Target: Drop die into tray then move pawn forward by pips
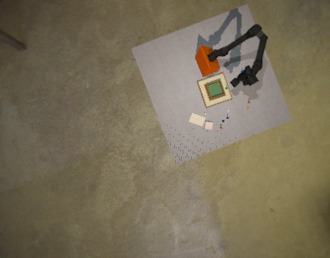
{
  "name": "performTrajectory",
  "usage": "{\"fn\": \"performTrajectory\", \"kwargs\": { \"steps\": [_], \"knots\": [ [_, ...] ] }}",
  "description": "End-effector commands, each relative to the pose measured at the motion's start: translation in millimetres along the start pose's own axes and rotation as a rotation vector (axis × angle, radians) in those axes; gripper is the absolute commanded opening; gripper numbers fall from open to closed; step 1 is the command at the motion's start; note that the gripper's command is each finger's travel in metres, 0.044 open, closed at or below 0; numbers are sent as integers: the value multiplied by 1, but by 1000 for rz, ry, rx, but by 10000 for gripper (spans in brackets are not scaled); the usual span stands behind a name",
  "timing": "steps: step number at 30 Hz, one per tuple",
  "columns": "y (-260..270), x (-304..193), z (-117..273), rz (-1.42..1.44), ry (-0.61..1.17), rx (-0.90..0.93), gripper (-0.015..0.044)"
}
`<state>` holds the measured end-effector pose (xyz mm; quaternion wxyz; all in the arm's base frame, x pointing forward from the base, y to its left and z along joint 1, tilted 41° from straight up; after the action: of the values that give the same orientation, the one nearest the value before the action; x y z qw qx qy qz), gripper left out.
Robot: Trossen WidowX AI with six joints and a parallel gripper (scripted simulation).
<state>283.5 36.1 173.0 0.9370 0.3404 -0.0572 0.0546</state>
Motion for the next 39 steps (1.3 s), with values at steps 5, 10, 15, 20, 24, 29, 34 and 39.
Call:
{"fn": "performTrajectory", "kwargs": {
  "steps": [5, 10, 15, 20, 24, 29, 34, 39],
  "knots": [
    [-26, -1, -7, -298, 6, -7, 0],
    [-41, -2, -10, -470, 5, -11, 0],
    [-56, -4, -13, -641, 3, -15, 0],
    [-70, -6, -16, -812, 2, -16, 0],
    [-81, -9, -19, -948, 2, -16, 0],
    [-95, -13, -22, -1118, 1, -16, 0],
    [-108, -17, -25, -1288, 1, -15, 0],
    [-121, -22, -29, -1459, 2, -13, 0]
  ]
}}
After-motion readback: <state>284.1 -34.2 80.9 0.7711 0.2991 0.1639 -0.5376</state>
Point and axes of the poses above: the point midway between the two fingers, 35 mm back from their tips, its own z axis back along the fingers, its own y axis across the jaws, x = y × z, the point moved 8 cm from there along z, back along the fingers, and after that the axes turned 8 degrees about -z, right-handed, at the moved point
